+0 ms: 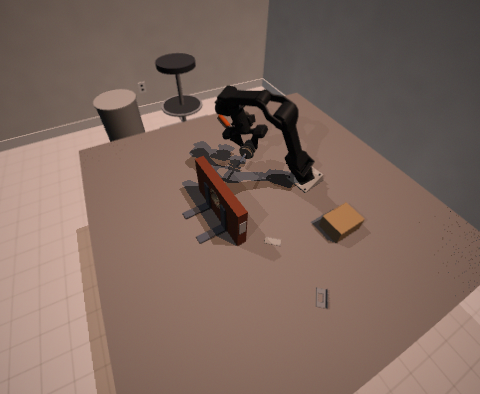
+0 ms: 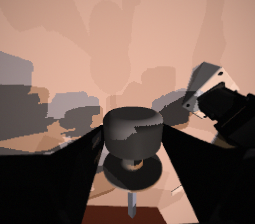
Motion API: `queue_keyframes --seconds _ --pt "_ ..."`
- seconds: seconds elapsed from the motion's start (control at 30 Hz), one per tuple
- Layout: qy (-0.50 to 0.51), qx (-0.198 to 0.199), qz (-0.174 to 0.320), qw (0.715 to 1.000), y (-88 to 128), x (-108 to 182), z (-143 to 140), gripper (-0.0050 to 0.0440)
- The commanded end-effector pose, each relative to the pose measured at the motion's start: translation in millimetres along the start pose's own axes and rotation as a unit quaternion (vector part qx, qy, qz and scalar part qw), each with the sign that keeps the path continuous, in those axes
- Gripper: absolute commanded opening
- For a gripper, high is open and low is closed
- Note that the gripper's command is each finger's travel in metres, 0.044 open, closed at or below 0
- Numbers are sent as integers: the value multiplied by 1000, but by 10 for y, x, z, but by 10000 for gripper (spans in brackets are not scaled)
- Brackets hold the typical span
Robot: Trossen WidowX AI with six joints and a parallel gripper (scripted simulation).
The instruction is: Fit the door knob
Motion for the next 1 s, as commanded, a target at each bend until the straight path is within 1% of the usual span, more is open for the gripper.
queue_keyframes --seconds 0.0,0.1,0.17,0.3,0.67,0.73,0.97 --pt "-32 -16 -19 999 67 274 -42 0" --pt "-51 -24 -25 998 82 432 -71 0" --pt "-51 -24 -25 998 82 432 -71 0" --pt "-77 -36 -31 996 99 634 -124 0" --pt "-146 -72 -34 986 126 1130 -351 0" --pt "-146 -72 -34 986 126 1130 -351 0" --pt "-189 -93 -23 977 133 1389 -547 0"
Point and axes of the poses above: the point midway between the two fingers, 35 mm back from their tips, its own y axis back along the fingers, its own z axis across the jaws, x = y × z, the point moved 10 cm from there along y, back along the fingers, and after that the axes turned 5 degrees about y, right-handed, at the moved point
